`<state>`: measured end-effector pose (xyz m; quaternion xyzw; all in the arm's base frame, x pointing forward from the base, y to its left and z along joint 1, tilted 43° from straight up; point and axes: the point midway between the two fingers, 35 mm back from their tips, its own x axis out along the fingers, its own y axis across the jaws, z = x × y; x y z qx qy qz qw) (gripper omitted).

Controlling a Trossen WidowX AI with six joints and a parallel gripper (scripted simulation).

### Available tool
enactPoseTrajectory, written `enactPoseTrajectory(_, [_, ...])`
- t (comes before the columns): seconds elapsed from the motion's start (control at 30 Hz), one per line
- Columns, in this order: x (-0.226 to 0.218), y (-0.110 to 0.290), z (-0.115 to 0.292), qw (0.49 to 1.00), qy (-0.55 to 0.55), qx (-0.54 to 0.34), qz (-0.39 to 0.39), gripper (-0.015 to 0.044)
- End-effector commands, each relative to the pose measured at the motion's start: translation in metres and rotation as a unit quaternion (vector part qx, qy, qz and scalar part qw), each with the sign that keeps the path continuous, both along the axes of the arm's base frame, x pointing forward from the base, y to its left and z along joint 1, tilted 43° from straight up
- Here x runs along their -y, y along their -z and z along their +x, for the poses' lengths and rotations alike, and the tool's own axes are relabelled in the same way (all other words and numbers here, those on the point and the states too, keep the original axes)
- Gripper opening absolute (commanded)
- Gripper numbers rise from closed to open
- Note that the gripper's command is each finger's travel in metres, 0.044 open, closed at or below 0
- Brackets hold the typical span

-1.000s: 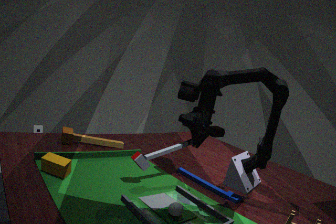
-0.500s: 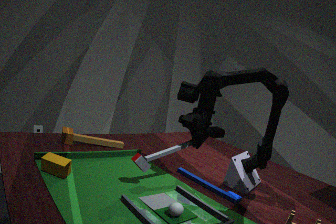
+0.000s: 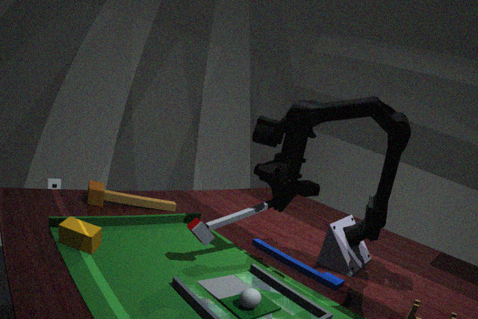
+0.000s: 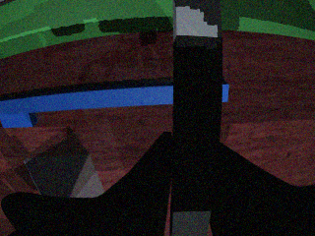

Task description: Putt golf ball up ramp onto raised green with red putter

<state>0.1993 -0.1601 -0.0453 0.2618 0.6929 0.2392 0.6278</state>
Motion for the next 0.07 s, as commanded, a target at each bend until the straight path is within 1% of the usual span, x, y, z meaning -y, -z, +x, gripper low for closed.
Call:
enactPoseTrajectory(0.0, [0.0001, 0.0004, 0.0003, 1.0, 0.001, 0.0, 0.0, 0.0])
enactPoseTrajectory(0.03, [0.0001, 0.0004, 0.0003, 1.0, 0.001, 0.0, 0.0, 0.0])
